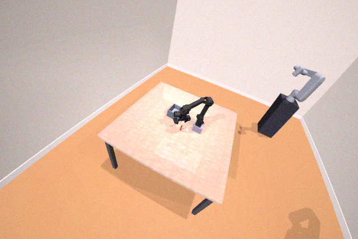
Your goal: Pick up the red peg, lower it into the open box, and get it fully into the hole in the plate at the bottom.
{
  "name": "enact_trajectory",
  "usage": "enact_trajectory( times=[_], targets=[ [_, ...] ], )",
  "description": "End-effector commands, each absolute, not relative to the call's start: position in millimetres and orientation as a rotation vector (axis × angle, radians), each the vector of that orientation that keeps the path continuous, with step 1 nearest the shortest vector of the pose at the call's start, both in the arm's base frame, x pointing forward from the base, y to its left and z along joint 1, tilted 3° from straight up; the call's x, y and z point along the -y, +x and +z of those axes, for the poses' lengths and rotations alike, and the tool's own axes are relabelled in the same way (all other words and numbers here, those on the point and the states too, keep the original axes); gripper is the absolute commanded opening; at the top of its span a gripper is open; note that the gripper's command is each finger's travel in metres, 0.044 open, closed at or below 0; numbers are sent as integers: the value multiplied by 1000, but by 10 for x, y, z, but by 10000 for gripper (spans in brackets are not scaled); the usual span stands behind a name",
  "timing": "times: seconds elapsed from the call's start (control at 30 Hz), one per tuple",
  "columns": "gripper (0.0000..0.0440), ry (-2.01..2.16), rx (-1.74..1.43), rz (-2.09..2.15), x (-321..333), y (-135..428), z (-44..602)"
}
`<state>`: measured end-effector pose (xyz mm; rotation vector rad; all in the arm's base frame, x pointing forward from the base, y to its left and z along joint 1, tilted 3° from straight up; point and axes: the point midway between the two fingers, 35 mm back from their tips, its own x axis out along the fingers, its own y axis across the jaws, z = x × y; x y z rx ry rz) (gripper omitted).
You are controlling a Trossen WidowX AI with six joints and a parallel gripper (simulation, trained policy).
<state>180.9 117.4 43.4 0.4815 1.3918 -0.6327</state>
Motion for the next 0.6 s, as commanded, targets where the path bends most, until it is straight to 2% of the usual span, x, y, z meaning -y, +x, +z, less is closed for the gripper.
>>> enact_trajectory(
  times=[0.0, 0.4, 0.47, 0.57],
  targets=[
    [439, 515, -1398, -680, -1148, 1760, 284],
    [434, 626, -1363, -708, -1174, 1708, -176],
    [409, 640, -1363, -715, -1178, 1691, -227],
    [347, 659, -1371, -734, -1174, 1653, -287]
  ],
)
